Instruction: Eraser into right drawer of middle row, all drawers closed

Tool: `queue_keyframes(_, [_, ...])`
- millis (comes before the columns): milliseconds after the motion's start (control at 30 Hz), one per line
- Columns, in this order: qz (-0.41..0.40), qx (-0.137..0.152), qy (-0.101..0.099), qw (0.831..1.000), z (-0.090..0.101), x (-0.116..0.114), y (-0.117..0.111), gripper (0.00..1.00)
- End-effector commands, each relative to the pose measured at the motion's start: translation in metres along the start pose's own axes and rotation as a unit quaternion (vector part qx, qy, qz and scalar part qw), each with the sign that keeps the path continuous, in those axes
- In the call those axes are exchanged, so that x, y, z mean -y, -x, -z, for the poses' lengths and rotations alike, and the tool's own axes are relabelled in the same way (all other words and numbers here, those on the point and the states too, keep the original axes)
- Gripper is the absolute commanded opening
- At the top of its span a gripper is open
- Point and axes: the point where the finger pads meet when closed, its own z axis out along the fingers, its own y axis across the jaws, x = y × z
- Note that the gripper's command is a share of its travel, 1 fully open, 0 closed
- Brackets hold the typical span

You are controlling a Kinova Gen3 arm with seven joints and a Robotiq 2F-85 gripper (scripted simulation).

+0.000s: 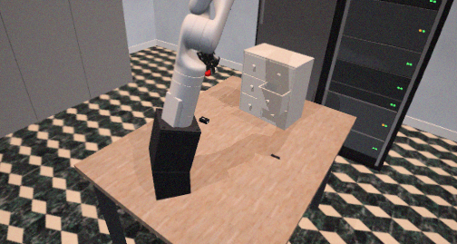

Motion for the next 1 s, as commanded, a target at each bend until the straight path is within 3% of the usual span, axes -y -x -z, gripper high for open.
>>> queue_keyframes(0, [0.005, 0.005, 0.001, 1.0, 0.0013, -0.002, -0.0033, 0.19])
queue_keyframes(967, [0.005, 0.082, 0.001, 0.997, 0.0006, -0.002, -0.0051, 0.19])
